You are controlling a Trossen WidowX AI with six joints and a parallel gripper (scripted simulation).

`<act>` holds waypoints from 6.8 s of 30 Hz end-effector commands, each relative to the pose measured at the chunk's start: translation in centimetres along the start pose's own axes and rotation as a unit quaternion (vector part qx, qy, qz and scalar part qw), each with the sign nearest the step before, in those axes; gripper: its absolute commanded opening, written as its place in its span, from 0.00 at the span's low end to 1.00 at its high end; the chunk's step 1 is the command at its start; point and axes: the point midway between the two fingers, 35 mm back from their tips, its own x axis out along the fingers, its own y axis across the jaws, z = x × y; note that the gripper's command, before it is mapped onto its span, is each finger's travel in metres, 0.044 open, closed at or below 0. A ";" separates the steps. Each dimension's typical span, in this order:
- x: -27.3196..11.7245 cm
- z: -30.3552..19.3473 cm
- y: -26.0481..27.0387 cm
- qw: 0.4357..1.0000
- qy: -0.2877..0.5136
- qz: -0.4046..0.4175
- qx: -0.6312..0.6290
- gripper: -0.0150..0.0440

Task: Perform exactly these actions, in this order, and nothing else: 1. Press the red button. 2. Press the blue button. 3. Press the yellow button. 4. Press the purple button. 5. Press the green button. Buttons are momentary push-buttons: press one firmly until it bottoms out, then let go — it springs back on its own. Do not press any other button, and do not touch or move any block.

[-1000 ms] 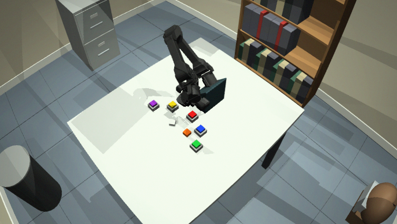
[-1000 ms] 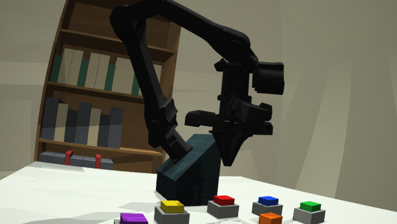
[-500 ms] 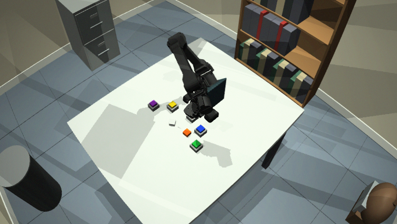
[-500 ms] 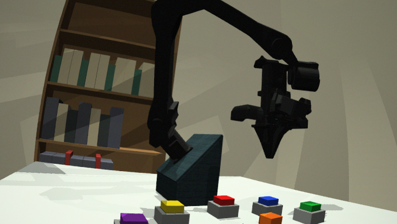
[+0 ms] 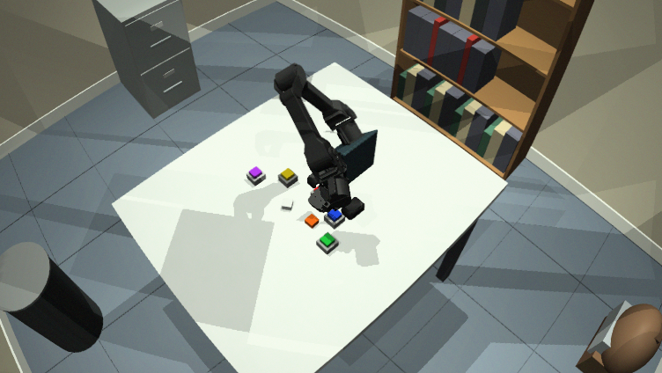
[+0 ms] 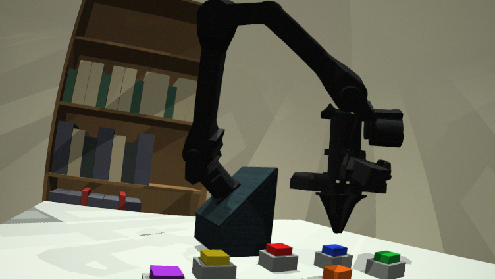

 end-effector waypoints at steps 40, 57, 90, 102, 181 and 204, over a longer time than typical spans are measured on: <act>0.2 -0.1 -0.1 1.000 0.000 -0.002 -0.004 0.29; -6.9 1.2 -3.4 1.000 0.000 0.004 -0.007 0.29; 0.7 0.5 -22.3 1.000 0.001 -0.009 -0.005 0.29; 2.6 0.4 -22.4 1.000 0.001 -0.010 -0.005 0.29; 2.0 7.9 -30.5 1.000 -0.001 -0.012 -0.003 0.29; 3.0 7.9 -30.5 1.000 -0.001 -0.013 -0.003 0.29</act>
